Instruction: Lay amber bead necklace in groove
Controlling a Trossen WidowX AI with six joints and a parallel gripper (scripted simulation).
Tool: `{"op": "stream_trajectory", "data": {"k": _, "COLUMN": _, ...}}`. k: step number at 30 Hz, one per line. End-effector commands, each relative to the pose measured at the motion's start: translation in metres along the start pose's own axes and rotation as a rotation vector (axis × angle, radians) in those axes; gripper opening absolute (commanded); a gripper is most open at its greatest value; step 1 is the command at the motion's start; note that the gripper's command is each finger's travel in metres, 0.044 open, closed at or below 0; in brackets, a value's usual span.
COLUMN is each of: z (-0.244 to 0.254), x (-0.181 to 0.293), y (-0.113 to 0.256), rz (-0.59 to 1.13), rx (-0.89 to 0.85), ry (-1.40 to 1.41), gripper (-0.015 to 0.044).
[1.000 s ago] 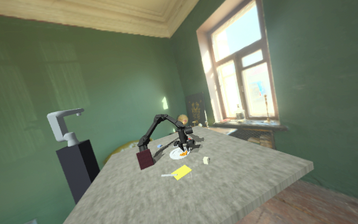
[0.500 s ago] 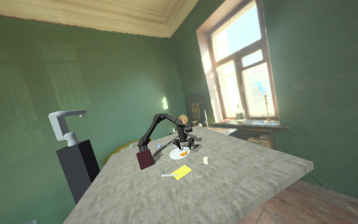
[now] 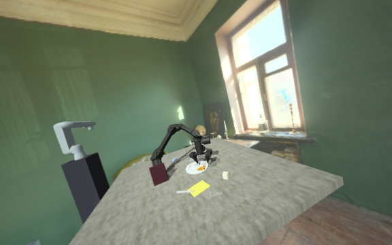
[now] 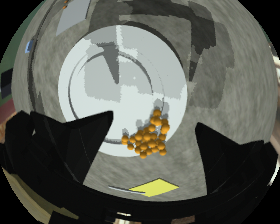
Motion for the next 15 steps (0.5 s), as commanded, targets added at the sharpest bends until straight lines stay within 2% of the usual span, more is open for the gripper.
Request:
{"op": "stream_trajectory", "data": {"k": 1, "z": 0.002, "x": 0.010, "y": 0.003, "rz": 0.007, "rx": 0.002, "ry": 0.035, "gripper": 0.0380}}
{"op": "stream_trajectory", "data": {"k": 8, "z": 0.015, "x": 0.057, "y": 0.015, "rz": 0.009, "rx": 0.001, "ry": 0.211, "gripper": 0.0380}}
{"op": "stream_trajectory", "data": {"k": 15, "z": 0.017, "x": 0.061, "y": 0.014, "rz": 0.009, "rx": 0.000, "ry": 0.227, "gripper": 0.0380}}
Point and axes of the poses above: the point midway between the two fingers, 35 mm back from their tips, its own y axis back along the fingers, its own z axis across the jaws, x = y × z, the point moved 7 cm from there along y, back along the fingers, and after that the axes turned 12 degrees about y, right-handed, at the moved point
